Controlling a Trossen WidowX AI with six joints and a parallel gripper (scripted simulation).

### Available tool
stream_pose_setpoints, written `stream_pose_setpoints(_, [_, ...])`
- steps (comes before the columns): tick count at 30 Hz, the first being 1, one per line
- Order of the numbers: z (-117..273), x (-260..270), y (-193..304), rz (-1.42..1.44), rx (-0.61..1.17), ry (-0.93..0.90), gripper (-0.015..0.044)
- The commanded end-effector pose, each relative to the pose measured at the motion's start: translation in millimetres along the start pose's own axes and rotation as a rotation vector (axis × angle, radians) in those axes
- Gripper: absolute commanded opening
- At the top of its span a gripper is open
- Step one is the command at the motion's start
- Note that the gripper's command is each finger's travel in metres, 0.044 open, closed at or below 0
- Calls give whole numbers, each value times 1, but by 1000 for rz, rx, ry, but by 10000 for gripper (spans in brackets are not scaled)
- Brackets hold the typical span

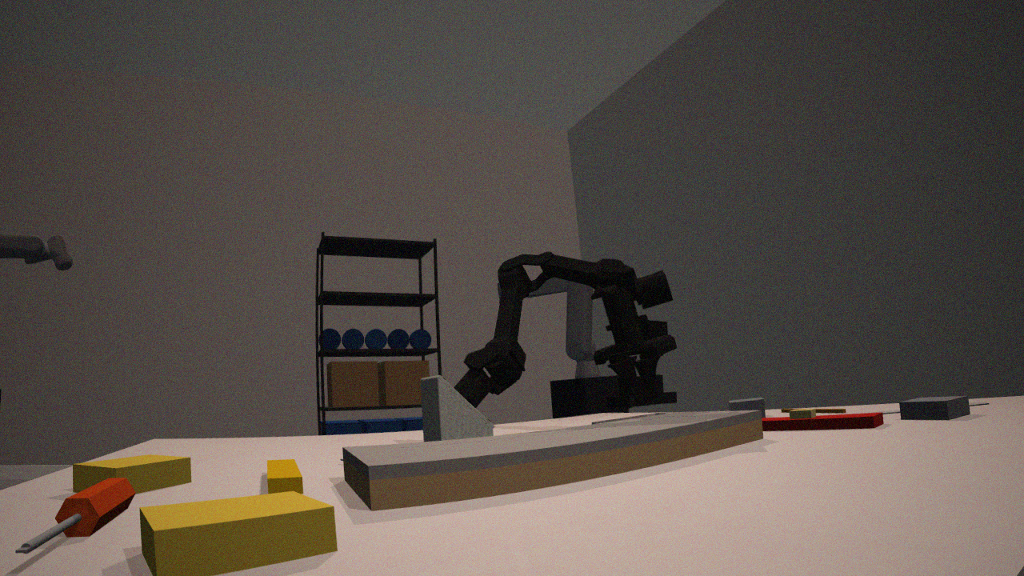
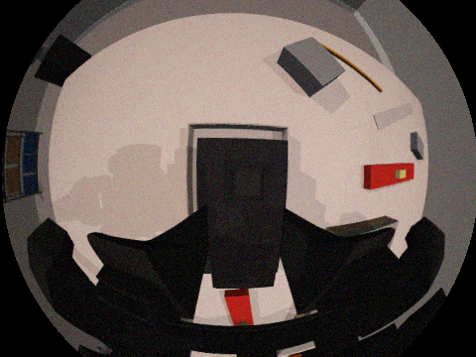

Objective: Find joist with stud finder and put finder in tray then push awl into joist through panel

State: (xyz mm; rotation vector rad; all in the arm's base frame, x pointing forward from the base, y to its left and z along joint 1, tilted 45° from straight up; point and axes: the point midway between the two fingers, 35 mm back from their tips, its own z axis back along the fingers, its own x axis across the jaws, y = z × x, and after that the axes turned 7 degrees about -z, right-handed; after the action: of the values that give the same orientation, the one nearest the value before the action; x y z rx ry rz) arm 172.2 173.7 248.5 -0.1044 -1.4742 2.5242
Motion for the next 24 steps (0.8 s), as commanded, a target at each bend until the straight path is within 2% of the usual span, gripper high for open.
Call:
stream_pose_setpoints(1, [-4,0,0,-1,-3,4,0])
stream_pose_setpoints(24, [-28,2,4,-5,-19,5,0])
